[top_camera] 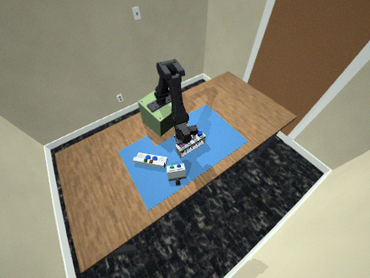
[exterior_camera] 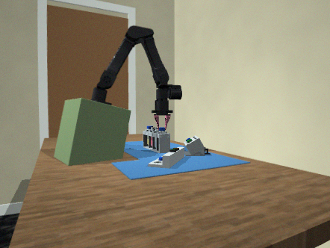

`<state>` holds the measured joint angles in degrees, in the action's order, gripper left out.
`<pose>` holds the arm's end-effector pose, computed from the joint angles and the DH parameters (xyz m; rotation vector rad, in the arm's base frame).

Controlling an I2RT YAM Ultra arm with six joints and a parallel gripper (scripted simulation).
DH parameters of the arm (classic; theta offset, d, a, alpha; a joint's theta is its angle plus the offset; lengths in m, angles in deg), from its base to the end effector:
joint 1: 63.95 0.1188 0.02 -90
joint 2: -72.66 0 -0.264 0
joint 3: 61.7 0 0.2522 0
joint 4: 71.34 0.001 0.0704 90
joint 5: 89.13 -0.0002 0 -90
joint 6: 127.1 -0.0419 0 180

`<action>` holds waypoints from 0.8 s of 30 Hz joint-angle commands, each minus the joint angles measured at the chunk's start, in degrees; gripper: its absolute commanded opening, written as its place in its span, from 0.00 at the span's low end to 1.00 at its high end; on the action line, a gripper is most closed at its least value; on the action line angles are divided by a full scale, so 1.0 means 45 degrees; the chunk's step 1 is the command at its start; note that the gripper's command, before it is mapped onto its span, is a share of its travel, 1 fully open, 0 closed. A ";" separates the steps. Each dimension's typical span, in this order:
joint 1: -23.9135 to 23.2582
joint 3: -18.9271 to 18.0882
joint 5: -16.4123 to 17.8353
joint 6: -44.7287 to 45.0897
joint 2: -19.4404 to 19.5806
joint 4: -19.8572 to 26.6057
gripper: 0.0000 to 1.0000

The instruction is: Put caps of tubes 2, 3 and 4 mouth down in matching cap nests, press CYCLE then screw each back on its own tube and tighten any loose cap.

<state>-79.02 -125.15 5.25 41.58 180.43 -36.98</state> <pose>0.2935 -0.0747 0.0840 -1.5631 2.4994 -0.1362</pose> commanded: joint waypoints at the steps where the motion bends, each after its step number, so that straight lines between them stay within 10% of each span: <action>1: 0.0002 -0.0025 0.0019 0.2705 -0.0078 -0.0021 0.00; 8: 0.0003 -0.0025 0.0019 0.2704 -0.0078 -0.0021 0.00; 9: 0.0002 -0.0025 0.0019 0.2705 -0.0078 -0.0021 0.49; 21: 0.0002 -0.0025 0.0019 0.2705 -0.0077 -0.0021 0.49; 24: -0.0008 -0.0038 0.0021 -0.0468 -0.0141 0.0055 0.49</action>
<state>-79.02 -125.13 5.25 49.29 180.47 -37.05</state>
